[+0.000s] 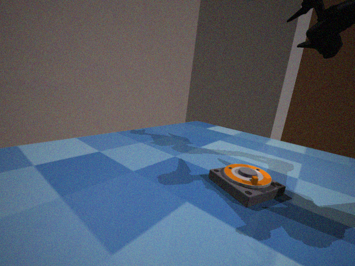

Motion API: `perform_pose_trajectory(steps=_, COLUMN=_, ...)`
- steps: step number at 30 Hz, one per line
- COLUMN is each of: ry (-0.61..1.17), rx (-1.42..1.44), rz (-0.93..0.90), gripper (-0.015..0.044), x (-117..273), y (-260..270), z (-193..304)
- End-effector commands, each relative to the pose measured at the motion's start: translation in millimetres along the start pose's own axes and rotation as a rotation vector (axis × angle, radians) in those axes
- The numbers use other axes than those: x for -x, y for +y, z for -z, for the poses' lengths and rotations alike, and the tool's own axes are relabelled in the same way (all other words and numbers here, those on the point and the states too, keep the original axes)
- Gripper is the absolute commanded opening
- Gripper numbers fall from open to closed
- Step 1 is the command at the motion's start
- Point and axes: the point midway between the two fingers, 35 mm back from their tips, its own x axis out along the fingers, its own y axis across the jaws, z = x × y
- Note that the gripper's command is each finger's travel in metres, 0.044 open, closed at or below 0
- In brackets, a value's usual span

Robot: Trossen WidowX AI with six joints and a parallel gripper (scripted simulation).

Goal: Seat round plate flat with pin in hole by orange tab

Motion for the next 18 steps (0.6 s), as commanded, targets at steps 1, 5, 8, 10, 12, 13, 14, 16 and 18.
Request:
perform_pose_trajectory(steps=1, ry=-0.005, rx=0.030, rz=0.005, gripper=0.0374, x=-1, y=-3, z=-2)
perform_pose_trajectory(steps=5, ry=-0.103, rx=0.623, rz=0.124, gripper=0.0269, x=-15, y=-53, z=-56)
perform_pose_trajectory(steps=8, ry=-0.185, rx=1.091, rz=0.255, gripper=0.0190, x=-20, y=-81, z=-110)
perform_pose_trajectory(steps=10, ry=-0.205, rx=1.202, rz=0.292, gripper=0.0137, x=-21, y=-86, z=-124)
perform_pose_trajectory(steps=12, ry=-0.259, rx=1.506, rz=0.408, gripper=0.0085, x=-20, y=-94, z=-165)
perform_pose_trajectory(steps=13, ry=-0.289, rx=1.670, rz=0.482, gripper=0.0059, x=-19, y=-97, z=-188)
perform_pose_trajectory(steps=14, ry=-0.316, rx=1.823, rz=0.560, gripper=0.0032, x=-16, y=-97, z=-209)
perform_pose_trajectory(steps=16, ry=-0.355, rx=2.036, rz=0.686, gripper=0.0000, x=-12, y=-94, z=-240)
perform_pose_trajectory(steps=18, ry=-0.373, rx=2.134, rz=0.754, gripper=0.0000, x=-9, y=-91, z=-255)
